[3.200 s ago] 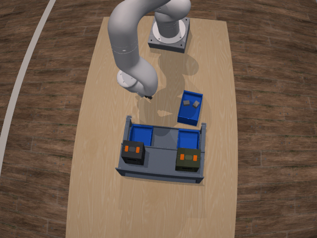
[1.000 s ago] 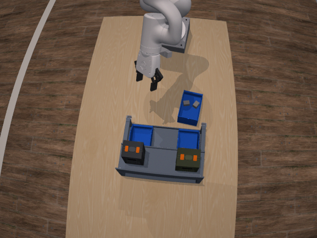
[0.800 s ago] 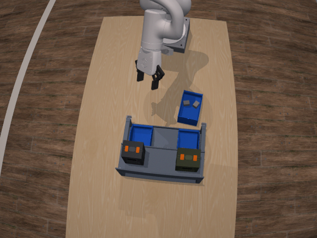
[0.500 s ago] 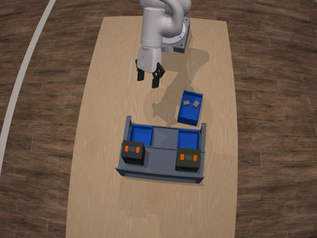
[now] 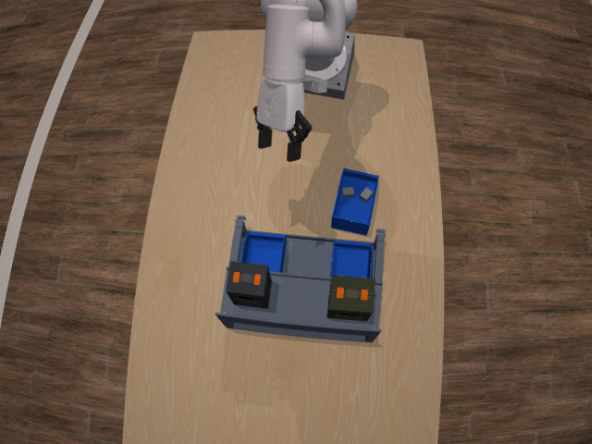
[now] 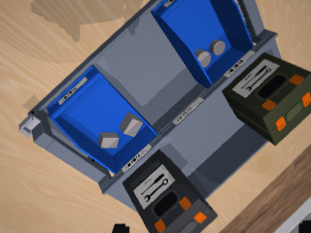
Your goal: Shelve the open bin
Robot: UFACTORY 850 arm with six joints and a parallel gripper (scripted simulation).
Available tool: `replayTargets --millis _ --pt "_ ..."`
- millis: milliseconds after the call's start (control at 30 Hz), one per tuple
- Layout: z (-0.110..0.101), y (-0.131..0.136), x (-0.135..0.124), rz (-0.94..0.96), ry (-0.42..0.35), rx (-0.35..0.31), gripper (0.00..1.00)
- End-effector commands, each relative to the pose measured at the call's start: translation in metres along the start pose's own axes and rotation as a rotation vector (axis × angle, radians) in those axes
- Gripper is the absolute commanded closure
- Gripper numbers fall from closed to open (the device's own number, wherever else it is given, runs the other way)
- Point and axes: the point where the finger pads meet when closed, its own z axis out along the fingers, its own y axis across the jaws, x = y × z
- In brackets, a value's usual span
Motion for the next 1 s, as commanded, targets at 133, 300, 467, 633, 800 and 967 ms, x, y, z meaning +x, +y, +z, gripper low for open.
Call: replayTargets --millis 133,300,467,633,800,967 --pt "-0.011 0.017 -0.012 0.000 0.002 -0.004 0.00" --pt "-0.027 0.041 -0.028 0.000 0.006 -0.009 0.00" --pt "-0.027 0.041 -0.028 0.000 0.006 -0.009 0.00" --pt "-0.027 0.041 -0.028 0.000 0.006 -0.009 0.00" --pt "-0.040 0.062 -0.043 0.000 0.006 -0.009 0.00" --pt "-0.040 0.062 -0.043 0.000 0.006 -0.009 0.00"
